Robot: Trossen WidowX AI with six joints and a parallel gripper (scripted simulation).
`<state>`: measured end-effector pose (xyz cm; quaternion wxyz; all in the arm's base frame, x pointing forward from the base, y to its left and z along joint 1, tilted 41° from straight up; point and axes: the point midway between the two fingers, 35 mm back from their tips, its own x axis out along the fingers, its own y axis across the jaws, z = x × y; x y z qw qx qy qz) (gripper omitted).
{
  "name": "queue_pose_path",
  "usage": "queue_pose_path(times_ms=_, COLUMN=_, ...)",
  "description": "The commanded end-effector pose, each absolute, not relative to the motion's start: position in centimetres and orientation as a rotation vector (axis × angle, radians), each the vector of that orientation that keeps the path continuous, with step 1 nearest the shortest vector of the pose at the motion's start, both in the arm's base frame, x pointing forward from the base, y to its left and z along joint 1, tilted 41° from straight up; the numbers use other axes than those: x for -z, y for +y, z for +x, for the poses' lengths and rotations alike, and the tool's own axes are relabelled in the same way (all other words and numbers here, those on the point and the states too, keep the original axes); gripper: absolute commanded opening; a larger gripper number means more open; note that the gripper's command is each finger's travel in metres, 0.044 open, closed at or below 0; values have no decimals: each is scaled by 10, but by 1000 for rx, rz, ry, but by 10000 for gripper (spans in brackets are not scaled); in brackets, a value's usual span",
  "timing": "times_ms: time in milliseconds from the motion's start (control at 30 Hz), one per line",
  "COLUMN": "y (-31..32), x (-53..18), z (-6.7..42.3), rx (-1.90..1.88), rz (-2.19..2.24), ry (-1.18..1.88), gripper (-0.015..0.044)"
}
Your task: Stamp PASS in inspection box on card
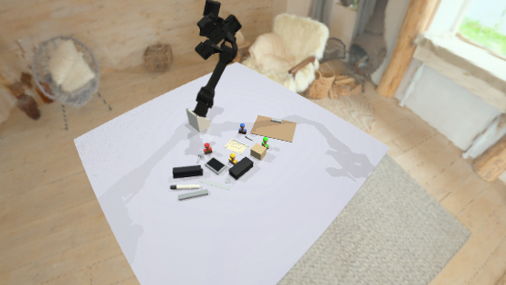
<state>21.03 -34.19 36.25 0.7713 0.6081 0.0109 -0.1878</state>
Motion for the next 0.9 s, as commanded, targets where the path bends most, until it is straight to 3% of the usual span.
queue_pose_path(times_ms=0, y=-320, x=-333, z=255, rx=351, rz=1299, ry=180, gripper=217)
queue_pose_path(times_ms=433, y=-168, x=-216, z=376, rx=19, rz=1093, ry=858, gripper=217)
queue_pose_path(times_ms=767, y=-12, x=-141, z=383, rx=-351, rz=752, ry=1367, gripper=217)
queue_pose_path(times_ms=867, y=9, x=-133, z=377, rx=-411, rz=693, ry=1434, gripper=217)
